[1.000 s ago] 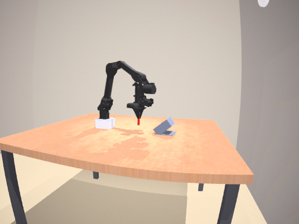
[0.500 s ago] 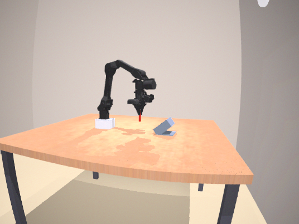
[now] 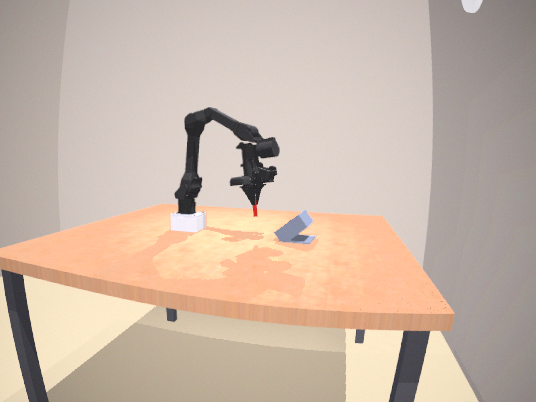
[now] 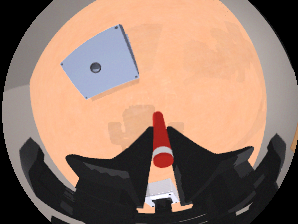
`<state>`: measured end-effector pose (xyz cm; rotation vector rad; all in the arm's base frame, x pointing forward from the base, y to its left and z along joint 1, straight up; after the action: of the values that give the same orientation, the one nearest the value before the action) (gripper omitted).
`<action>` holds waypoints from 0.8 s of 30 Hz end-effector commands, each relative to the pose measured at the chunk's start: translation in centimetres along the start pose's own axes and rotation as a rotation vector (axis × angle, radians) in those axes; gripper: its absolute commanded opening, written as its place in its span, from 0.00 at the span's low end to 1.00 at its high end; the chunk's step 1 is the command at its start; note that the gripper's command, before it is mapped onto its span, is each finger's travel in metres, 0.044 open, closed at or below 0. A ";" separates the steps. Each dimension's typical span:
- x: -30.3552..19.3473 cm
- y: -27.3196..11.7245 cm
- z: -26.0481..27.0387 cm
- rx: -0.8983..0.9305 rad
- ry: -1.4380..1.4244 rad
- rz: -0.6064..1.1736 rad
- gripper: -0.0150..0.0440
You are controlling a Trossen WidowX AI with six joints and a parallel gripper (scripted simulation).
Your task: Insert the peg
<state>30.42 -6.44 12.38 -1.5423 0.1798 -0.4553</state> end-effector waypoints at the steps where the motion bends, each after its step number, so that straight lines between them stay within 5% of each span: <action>1: -0.2 0.0 0.3 0.002 0.018 -0.025 0.25; 24: -0.6 -0.7 2.6 0.058 0.087 -0.177 0.25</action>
<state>30.93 -4.14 13.10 -1.4955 0.0993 -0.6374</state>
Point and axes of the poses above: the point midway between the two fingers, 35 mm back from their tips, its own y axis out along the fingers, its own z axis across the jaws, x = y × z, the point moved 2 cm from there along -y, back along the fingers, and after that the axes turned 6 degrees about y, right-handed, at the moved point
